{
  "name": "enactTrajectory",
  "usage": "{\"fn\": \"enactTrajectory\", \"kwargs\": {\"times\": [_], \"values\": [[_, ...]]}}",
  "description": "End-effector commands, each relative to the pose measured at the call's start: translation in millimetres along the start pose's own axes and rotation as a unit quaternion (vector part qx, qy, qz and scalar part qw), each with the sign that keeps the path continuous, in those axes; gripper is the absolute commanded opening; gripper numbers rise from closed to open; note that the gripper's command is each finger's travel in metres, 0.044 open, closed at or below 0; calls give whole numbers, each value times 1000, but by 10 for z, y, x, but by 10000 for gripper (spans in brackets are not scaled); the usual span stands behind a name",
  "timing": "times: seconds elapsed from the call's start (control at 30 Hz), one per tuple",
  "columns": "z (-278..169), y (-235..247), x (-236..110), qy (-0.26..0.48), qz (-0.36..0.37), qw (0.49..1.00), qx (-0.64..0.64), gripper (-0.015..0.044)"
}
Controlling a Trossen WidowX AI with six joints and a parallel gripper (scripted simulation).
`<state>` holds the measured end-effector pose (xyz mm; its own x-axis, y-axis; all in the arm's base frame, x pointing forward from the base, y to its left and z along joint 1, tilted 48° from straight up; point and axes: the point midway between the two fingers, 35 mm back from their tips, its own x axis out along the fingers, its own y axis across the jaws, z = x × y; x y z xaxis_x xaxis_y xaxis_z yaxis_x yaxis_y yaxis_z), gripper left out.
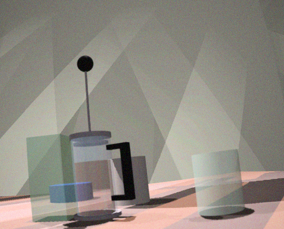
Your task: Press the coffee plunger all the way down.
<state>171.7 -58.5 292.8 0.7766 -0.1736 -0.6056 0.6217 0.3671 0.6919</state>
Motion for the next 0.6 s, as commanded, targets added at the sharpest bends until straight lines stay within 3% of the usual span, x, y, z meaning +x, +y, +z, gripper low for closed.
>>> {"fn": "enactTrajectory", "kwargs": {"times": [0.0,0.3,0.57], "values": [[-60,23,168,23,-39,998,-41,440],[-308,183,564,47,-111,979,-163,440],[-803,432,783,31,-143,932,-331,440]]}}
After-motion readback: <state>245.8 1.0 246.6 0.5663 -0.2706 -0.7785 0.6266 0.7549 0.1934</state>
